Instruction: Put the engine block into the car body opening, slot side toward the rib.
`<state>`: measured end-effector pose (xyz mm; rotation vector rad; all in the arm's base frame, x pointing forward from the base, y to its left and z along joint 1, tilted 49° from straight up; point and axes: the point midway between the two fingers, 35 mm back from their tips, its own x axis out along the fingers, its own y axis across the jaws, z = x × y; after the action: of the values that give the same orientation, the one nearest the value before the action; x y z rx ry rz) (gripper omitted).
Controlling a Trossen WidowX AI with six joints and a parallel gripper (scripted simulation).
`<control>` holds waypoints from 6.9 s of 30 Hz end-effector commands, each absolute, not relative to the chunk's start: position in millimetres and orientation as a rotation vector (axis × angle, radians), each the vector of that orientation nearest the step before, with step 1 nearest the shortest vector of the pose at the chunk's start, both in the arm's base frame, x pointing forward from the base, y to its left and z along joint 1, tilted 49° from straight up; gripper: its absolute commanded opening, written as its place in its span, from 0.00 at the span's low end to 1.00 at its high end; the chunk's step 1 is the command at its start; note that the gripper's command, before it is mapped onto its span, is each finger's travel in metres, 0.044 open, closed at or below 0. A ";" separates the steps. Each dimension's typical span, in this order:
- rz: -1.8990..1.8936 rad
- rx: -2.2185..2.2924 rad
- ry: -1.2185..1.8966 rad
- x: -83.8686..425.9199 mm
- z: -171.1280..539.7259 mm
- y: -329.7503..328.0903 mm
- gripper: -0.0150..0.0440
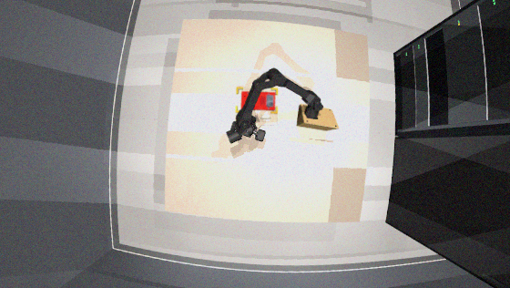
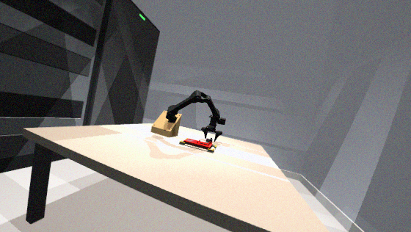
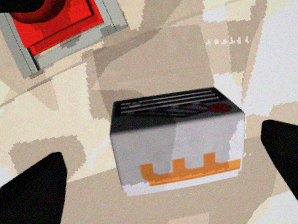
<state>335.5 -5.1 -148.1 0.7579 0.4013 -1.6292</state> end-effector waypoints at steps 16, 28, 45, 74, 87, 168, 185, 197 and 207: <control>-1.635 0.739 0.406 330.3 -155.2 -12.6 0.62; -1.633 0.742 0.410 335.1 -143.6 2.4 0.25; -1.632 0.746 0.415 341.9 -109.4 42.2 0.25; -1.562 0.583 0.575 339.2 -73.7 77.8 0.25; -1.372 0.241 0.894 338.8 -75.9 75.7 0.25; 0.466 -1.590 1.856 336.4 -94.6 55.8 0.25; 0.464 -1.591 1.857 334.6 -113.5 34.3 0.25; 0.463 -1.592 1.857 333.4 -125.9 20.2 0.25; 0.463 -1.592 1.858 332.4 -135.8 8.8 0.25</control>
<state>336.1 13.8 -130.6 -1.5835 1.8469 0.4567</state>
